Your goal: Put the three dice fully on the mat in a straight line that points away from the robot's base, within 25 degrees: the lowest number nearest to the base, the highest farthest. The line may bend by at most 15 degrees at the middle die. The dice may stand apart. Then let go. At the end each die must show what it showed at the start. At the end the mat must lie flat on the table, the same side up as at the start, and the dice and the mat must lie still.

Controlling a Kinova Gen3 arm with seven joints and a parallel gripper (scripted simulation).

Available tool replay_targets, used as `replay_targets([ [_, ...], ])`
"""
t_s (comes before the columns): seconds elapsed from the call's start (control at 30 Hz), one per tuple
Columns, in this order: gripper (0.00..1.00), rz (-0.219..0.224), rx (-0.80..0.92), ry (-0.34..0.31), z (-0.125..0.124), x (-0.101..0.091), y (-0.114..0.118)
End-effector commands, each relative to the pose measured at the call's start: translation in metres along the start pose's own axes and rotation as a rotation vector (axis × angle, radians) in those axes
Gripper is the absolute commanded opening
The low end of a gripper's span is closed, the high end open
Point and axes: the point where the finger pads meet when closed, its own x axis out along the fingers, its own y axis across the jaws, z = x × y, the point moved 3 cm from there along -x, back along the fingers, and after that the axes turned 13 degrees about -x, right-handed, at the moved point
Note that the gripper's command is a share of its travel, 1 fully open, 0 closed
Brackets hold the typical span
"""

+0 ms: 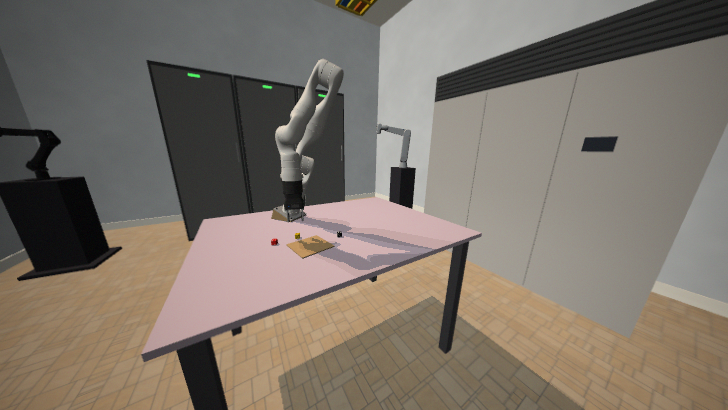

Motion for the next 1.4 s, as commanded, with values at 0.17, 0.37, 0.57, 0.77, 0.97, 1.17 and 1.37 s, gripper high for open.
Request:
replay_targets([
  [0.17,1.00,0.000,0.035,0.001,0.0006,0.0009,0.0005],
  [0.37,1.00,0.000,0.043,0.001,0.0008,0.0011,0.0007],
  [0.57,1.00,0.000,0.046,0.001,0.0008,0.0011,0.0007],
  [0.77,0.70,0.000,0.046,0.001,0.0008,0.0011,0.0007],
  [0.97,0.70,0.000,0.046,0.001,0.0008,0.0011,0.0007],
  [1.17,0.70,0.000,0.046,0.001,0.0008,0.0011,0.0007],
  [1.37,0.70,0.000,0.046,0.001,0.0008,0.0011,0.0007],
])
